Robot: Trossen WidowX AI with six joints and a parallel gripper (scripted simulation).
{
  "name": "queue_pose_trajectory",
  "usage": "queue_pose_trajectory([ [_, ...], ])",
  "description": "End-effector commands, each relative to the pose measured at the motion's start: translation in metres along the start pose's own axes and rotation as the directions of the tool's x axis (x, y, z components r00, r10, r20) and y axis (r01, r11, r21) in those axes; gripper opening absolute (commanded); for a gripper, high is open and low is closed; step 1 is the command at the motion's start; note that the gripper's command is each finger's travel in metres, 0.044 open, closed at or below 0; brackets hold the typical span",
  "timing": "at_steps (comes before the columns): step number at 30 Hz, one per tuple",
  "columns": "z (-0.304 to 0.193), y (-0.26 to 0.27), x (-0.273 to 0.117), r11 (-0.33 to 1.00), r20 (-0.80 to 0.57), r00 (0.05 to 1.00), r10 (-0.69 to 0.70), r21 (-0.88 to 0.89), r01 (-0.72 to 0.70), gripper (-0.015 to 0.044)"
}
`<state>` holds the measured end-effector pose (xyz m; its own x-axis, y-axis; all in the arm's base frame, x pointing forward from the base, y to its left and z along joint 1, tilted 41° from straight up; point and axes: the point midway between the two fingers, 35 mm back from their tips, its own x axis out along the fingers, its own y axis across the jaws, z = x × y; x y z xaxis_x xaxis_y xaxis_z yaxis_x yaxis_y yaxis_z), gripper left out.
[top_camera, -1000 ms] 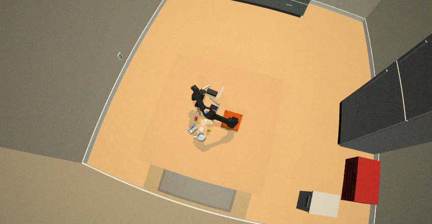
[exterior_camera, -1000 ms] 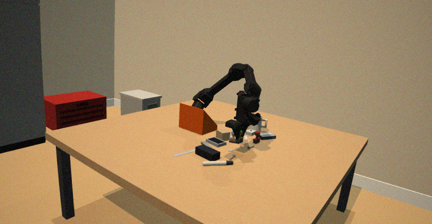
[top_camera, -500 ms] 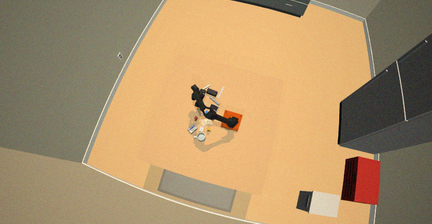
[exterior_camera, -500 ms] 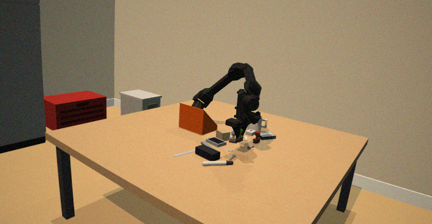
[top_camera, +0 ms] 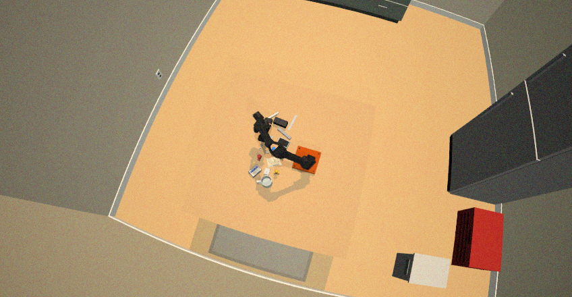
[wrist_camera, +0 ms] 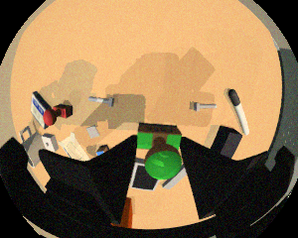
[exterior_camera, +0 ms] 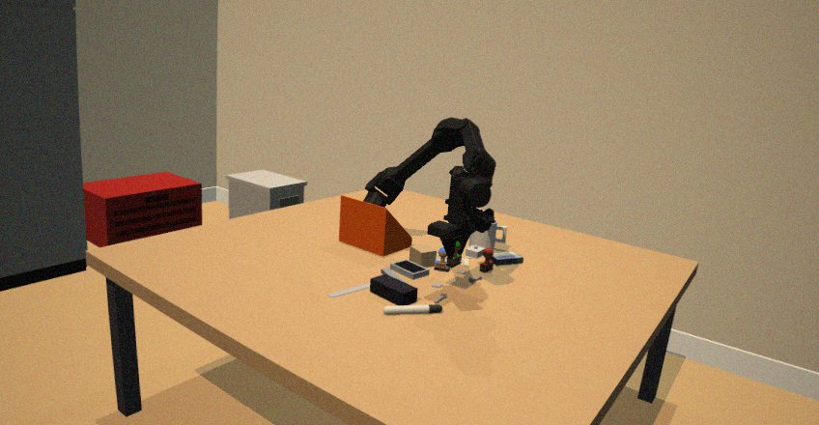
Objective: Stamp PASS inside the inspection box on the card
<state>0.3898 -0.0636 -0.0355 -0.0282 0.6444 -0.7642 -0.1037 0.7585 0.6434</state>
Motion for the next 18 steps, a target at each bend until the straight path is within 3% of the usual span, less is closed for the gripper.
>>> queue_pose_trajectory([
  [1, 0.001, 0.0, -0.004, 1.0, 0.003, 1.0, -0.005, -0.007, 0.005, 0.0],
  [18, -0.037, -0.004, -0.011, 1.0, 0.001, 1.0, -0.009, -0.005, 0.009, 0.0],
])
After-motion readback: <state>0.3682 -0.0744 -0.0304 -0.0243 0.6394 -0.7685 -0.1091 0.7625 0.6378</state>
